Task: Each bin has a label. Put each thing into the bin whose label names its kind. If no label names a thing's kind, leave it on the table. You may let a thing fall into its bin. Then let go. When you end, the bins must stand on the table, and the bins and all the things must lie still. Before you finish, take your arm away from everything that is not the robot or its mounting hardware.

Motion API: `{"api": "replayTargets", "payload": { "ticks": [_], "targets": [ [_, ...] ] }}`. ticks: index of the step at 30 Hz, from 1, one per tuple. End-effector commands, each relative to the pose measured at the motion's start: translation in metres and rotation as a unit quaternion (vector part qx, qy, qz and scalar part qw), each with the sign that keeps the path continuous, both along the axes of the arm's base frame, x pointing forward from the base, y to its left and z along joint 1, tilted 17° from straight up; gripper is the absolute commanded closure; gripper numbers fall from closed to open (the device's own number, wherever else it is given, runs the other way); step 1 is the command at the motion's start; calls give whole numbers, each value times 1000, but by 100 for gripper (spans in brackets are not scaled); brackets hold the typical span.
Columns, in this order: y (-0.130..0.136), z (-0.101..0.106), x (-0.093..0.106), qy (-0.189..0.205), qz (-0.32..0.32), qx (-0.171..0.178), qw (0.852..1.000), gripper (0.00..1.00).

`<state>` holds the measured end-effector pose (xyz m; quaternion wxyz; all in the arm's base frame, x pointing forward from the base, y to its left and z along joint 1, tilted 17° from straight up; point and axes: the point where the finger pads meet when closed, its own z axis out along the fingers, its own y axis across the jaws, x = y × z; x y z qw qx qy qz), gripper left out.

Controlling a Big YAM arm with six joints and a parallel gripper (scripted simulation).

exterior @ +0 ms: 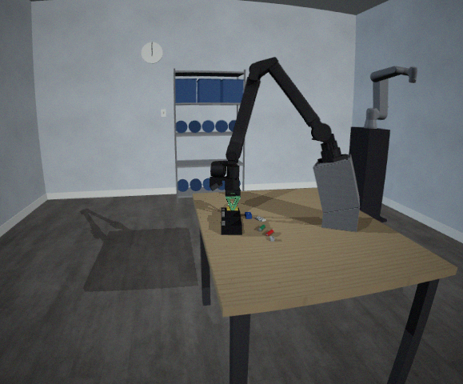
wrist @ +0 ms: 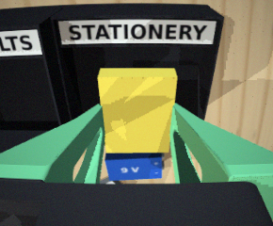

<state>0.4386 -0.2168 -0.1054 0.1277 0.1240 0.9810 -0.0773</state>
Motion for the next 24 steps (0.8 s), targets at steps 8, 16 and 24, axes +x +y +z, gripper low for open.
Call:
{"api": "replayTargets", "payload": {
  "ticks": [8,16,24],
  "targets": [
    [-13,-18,14,-10,1,-5,1000,66],
    [-9,-21,7,0,1,0,1000,66],
    [-8,-13,14,-9,1,-3,1000,56]
  ]
}}
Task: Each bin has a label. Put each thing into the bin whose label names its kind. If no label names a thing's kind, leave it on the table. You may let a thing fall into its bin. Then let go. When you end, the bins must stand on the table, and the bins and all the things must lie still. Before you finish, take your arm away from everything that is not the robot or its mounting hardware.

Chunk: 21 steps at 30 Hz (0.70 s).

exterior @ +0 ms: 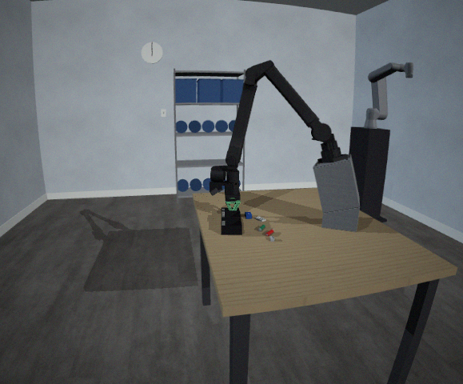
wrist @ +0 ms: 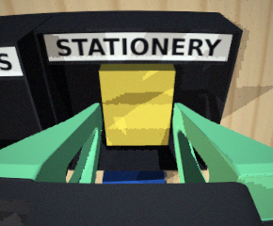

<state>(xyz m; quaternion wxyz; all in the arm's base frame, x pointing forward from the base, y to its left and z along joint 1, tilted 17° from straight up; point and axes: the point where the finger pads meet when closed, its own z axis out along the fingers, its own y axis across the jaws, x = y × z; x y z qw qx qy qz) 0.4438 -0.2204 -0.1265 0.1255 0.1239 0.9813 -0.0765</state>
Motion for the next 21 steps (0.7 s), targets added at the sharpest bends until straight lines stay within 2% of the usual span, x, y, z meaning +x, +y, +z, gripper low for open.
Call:
{"api": "replayTargets", "payload": {
  "ticks": [1,16,17,21],
  "targets": [
    [-5,8,9,-11,1,-4,1000,56],
    [-11,7,9,-6,0,-3,1000,56],
    [-12,21,14,-18,0,-8,1000,56],
    [-4,21,2,-9,0,-4,1000,56]
  ]
}}
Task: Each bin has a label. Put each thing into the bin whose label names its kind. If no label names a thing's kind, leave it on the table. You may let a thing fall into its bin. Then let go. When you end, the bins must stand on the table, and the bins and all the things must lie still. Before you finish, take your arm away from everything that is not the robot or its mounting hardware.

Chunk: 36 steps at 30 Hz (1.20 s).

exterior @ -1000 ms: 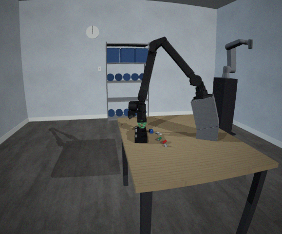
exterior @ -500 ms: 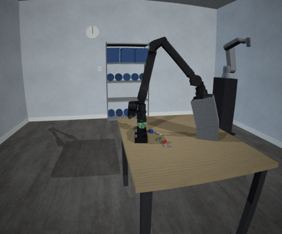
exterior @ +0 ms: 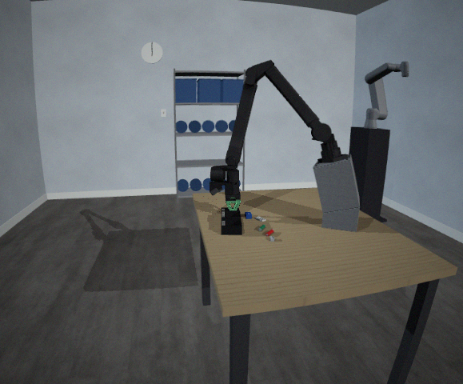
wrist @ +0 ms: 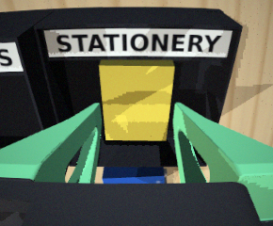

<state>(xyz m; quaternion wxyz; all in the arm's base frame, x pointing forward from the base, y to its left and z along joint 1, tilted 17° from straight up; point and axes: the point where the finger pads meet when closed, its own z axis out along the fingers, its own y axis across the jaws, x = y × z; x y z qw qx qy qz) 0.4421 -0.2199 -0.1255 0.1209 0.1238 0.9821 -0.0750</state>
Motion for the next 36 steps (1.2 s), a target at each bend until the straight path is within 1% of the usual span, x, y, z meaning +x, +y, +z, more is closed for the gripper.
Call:
{"api": "replayTargets", "payload": {
  "ticks": [1,3,4,7,18,20,21,22,26,27,28,29,30,31,32,33,36],
  "targets": [
    [-4,21,4,-14,1,-6,1000,56],
    [-4,21,4,-14,1,-6,1000,56],
    [-7,26,11,-21,1,-9,1000,56],
    [-2,27,3,-14,1,-5,1000,56],
    [5,41,2,-15,1,-5,1000,56],
    [5,41,2,-15,1,-5,1000,56],
    [3,45,7,-21,1,-7,1000,56],
    [8,46,1,-15,2,-4,1000,56],
    [11,63,-3,-15,1,-5,1000,56],
    [10,66,0,-18,1,-6,1000,56],
    [4,73,10,-27,1,-10,1000,56],
    [2,74,10,-28,0,-11,1000,56],
    [2,74,10,-28,-1,-11,1000,56],
    [6,69,5,-25,-1,-10,1000,56],
    [4,61,1,-17,1,-7,1000,56],
    [12,48,-6,-5,0,-1,1000,56],
    [12,48,-5,-7,1,-2,1000,56]
  ]
}}
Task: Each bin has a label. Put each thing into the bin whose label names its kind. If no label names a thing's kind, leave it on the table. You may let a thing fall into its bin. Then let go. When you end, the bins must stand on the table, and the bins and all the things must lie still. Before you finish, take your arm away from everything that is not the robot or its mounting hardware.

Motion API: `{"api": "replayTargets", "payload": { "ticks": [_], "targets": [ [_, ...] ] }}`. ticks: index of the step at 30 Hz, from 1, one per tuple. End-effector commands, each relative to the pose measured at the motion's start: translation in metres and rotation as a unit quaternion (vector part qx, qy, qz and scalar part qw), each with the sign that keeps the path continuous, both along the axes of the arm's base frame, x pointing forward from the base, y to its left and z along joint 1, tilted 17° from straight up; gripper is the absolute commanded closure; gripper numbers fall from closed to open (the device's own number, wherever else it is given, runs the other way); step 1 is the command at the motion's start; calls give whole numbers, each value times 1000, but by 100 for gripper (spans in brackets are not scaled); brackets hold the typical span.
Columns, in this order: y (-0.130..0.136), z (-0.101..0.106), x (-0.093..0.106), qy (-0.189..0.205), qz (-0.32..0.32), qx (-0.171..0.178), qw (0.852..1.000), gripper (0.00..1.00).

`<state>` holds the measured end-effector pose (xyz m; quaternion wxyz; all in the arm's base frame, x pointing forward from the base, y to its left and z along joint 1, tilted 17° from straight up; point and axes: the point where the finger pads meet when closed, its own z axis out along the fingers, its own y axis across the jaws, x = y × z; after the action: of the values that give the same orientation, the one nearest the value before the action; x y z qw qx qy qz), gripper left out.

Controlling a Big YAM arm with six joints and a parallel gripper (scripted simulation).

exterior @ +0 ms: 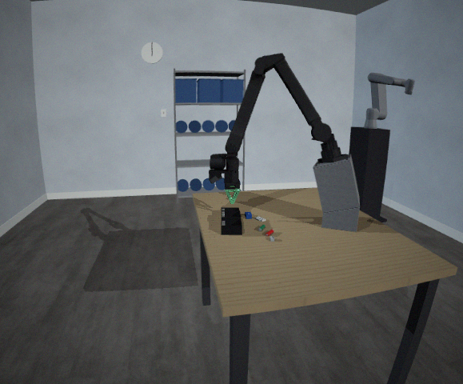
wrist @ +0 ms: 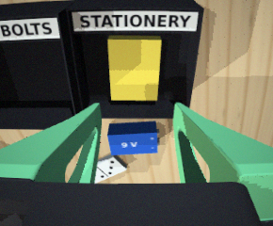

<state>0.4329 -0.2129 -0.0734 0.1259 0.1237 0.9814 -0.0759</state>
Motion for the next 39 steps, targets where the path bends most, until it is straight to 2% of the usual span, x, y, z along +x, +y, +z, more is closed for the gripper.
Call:
{"api": "replayTargets", "payload": {
  "ticks": [1,3,39],
  "targets": [
    [5,-4,4,-2,1,0,1000,56],
    [1,0,12,-9,1,-4,1000,56],
    [5,-7,4,-3,1,-1,1000,56]
  ]
}}
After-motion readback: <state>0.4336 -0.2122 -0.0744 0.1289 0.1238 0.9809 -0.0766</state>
